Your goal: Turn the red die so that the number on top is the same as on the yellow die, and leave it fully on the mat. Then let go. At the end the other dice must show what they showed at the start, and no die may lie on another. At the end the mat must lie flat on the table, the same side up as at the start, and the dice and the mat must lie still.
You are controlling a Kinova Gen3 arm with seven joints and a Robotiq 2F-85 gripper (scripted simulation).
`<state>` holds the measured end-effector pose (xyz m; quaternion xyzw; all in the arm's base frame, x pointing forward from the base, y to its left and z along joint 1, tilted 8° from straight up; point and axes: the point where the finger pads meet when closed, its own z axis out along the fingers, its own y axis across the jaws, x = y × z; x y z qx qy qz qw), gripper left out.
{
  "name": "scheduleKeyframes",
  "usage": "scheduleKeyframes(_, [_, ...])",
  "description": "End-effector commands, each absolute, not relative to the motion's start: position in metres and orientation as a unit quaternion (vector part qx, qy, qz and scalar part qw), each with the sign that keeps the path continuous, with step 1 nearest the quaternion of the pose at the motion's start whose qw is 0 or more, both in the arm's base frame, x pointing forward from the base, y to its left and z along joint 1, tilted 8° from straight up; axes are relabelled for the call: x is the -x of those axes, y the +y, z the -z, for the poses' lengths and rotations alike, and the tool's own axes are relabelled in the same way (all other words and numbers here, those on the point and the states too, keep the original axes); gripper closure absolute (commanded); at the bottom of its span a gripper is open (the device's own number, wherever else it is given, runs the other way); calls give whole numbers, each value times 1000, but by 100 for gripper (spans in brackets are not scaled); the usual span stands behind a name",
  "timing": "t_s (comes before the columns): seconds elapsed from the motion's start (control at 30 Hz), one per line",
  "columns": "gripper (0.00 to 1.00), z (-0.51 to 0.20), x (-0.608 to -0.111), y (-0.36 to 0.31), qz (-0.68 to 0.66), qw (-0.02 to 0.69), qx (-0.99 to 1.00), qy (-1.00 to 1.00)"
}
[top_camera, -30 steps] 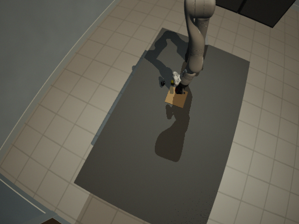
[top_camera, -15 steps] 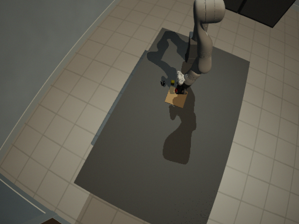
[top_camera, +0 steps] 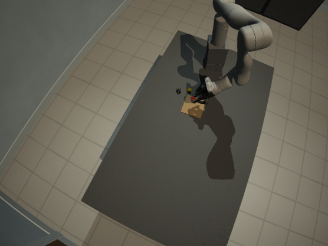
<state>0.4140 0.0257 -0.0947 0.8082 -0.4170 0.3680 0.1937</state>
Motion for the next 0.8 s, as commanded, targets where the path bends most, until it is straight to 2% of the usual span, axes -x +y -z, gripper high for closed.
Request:
scheduleKeyframes(0.0, [79,107,-405,36,-391,210,-806,-391])
scheduleKeyframes(0.37, [79,108,-405,37,-484,254,-755,-363])
scheduleKeyframes(0.77, [79,108,-404,37,-508,266,-739,-355])
